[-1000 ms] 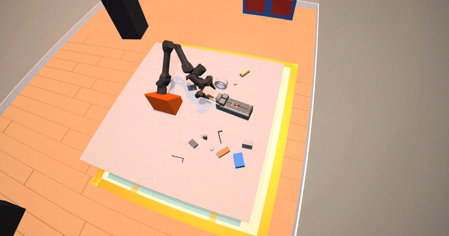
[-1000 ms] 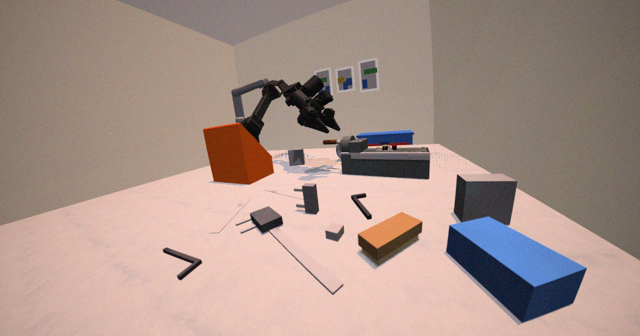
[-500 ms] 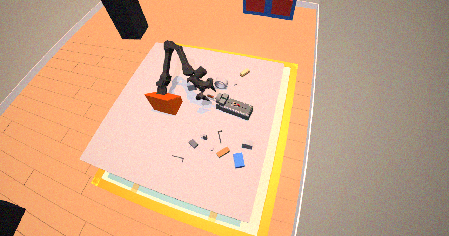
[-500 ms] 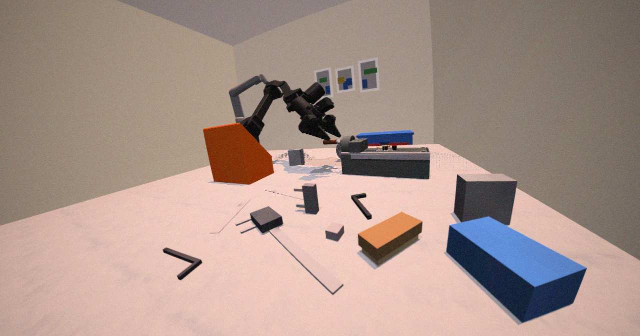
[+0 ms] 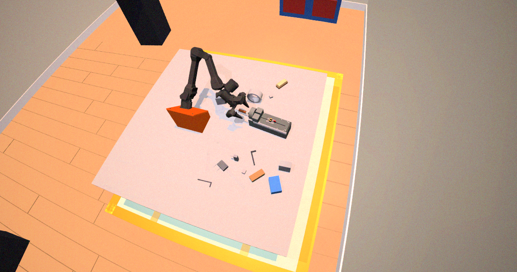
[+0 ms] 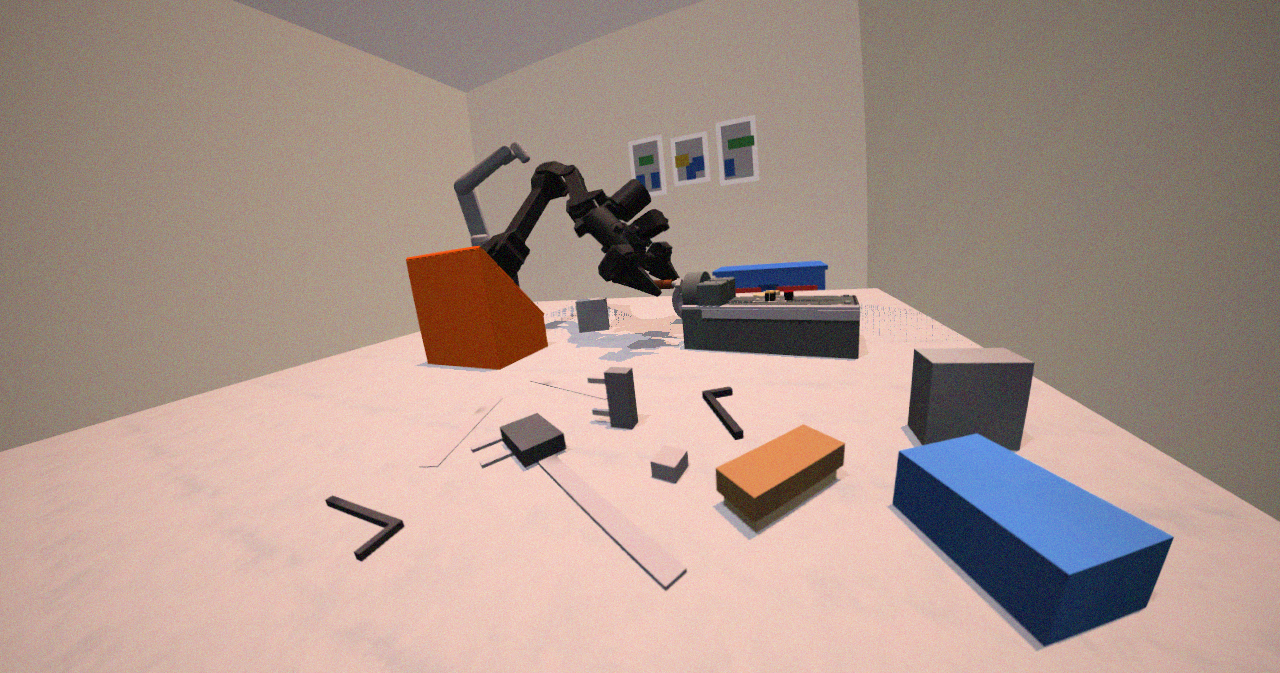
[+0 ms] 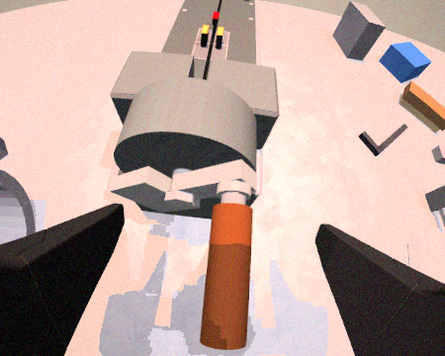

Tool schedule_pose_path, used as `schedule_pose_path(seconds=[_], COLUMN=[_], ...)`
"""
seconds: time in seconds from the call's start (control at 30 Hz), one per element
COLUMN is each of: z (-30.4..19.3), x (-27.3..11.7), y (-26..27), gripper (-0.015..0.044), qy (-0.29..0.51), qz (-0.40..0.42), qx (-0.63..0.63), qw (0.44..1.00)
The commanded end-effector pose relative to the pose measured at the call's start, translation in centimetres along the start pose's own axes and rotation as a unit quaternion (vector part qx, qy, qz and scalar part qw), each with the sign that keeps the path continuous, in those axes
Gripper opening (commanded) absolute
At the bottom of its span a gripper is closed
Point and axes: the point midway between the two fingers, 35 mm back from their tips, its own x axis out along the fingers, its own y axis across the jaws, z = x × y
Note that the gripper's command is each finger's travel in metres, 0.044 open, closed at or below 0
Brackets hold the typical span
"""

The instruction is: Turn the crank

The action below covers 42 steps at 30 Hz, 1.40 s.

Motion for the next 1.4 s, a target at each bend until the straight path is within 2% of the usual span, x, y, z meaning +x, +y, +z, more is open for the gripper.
schedule_pose_path(seconds=[0.0, 0.1, 0.67, 1.37], z=[-0.99, -1.16, -1.16, -1.83], x=[0.58, 0.71, 0.71, 1.43], y=[-0.17, -0.16, -0.16, -0.93], gripper=[0.0440, 0.0440, 0.0000, 0.0000], qy=[0.004, 0.004, 0.004, 0.004], qz=[-0.003, -0.003, -0.003, -0.003], qx=[0.003, 0.003, 0.003, 0.004], qw=[1.000, 1.000, 1.000, 1.000])
